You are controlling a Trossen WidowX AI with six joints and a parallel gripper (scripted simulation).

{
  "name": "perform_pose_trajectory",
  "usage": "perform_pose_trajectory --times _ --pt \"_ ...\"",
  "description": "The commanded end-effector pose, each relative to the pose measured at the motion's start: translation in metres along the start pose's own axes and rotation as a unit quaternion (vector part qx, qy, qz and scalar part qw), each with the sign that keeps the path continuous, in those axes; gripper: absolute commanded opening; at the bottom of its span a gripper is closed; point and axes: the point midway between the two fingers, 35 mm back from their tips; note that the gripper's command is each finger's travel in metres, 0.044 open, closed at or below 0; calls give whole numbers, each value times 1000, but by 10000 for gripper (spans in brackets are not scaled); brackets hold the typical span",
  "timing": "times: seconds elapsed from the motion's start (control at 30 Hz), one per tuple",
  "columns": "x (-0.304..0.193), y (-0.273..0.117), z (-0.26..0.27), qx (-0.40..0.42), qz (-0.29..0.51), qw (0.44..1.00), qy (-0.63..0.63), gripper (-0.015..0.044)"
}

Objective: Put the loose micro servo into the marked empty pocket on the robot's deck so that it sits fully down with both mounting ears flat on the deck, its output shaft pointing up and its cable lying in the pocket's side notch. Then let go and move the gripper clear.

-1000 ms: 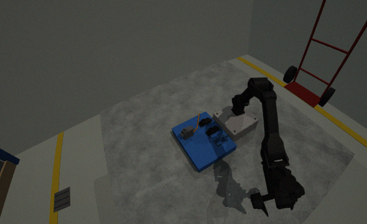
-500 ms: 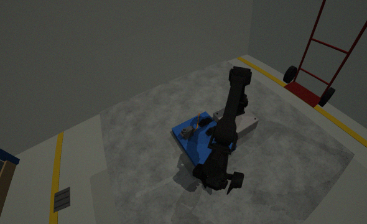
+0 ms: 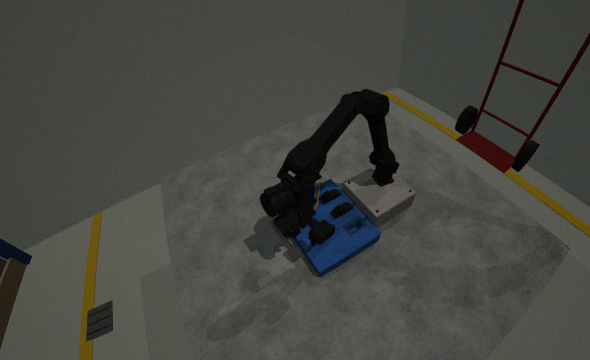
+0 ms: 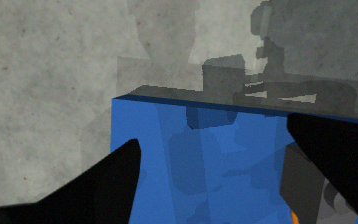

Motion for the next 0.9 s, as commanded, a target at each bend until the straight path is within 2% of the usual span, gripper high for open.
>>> perform_pose_trajectory --times 0.0,0.17,0.4,0.6,0.87 --pt "-31 -16 -50 -28 43 998 41 440" --pt "-70 -34 -94 -47 91 991 86 440" --pt "-72 -34 -96 -48 93 991 87 440" --pt "-76 -11 -98 -48 93 991 87 440" --pt "-77 -7 -98 -48 93 991 87 440"
Point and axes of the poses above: the point midway between the two fingers, 35 mm back from their tips, its own y axis out along the fingers, its own z axis across the jaws, x = y × z, and after that the axes turned 8 degrees about y, right-handed
